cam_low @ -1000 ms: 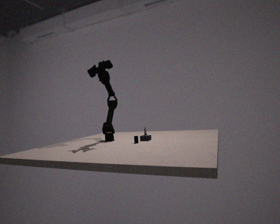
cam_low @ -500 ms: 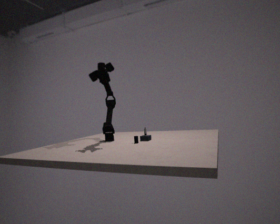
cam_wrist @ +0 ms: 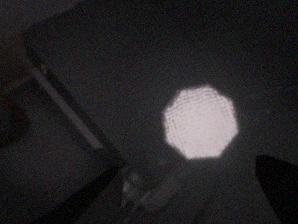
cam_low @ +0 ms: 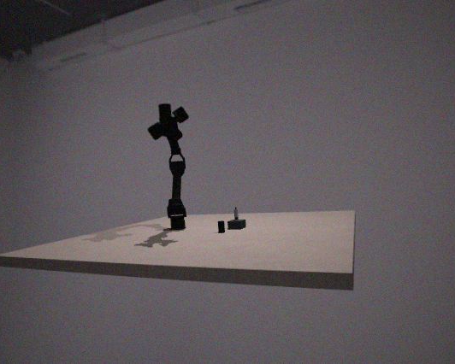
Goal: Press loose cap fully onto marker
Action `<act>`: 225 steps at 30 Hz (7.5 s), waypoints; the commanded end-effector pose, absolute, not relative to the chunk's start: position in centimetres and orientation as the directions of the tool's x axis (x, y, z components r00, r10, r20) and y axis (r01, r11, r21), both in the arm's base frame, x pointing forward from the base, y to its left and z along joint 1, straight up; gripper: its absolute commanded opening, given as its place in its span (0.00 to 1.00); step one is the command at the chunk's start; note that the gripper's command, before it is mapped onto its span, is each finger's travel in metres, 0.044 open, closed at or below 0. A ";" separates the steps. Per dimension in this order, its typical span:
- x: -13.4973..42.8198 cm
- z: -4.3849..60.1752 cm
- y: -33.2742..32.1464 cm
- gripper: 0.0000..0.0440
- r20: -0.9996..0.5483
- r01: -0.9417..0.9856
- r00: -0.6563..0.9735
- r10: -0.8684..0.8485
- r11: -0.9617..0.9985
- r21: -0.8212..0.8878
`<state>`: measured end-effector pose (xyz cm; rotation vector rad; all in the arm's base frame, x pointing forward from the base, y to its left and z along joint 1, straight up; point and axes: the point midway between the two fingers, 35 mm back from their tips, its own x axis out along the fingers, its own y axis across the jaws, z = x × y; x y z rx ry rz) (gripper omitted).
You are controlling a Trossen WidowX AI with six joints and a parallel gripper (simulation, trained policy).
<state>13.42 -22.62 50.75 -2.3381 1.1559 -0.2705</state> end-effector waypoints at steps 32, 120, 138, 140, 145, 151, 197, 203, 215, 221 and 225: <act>19.8 40.2 -23.7 0.73 -0.446 -0.725 0.669 -0.594 -0.391 -0.567; 29.9 17.0 -19.2 0.73 -0.985 -0.974 0.141 -0.099 -0.193 -0.120; 30.4 13.5 -16.8 0.72 -1.000 -0.977 0.014 -0.023 -0.215 -0.009; 30.4 13.2 -16.5 0.71 -1.000 -0.975 0.002 -0.013 -0.222 0.001; 30.6 12.5 -15.5 0.71 -1.000 -0.970 -0.024 0.010 -0.243 0.021; 30.7 11.7 -14.2 0.70 -0.998 -0.960 -0.053 0.037 -0.275 0.041; 30.4 8.6 -10.5 0.15 -0.995 -0.813 -0.101 0.008 -0.577 0.078; 31.1 10.6 -10.2 0.13 -0.998 -0.792 -0.057 -0.013 -0.608 0.053; 32.4 13.9 -7.2 0.11 -1.000 -0.757 -0.002 -0.011 -0.653 0.009; 32.8 15.1 -5.1 0.10 -1.000 -0.741 0.008 -0.004 -0.672 -0.003; 32.9 15.8 -3.6 0.08 -1.000 -0.729 0.011 0.000 -0.684 -0.008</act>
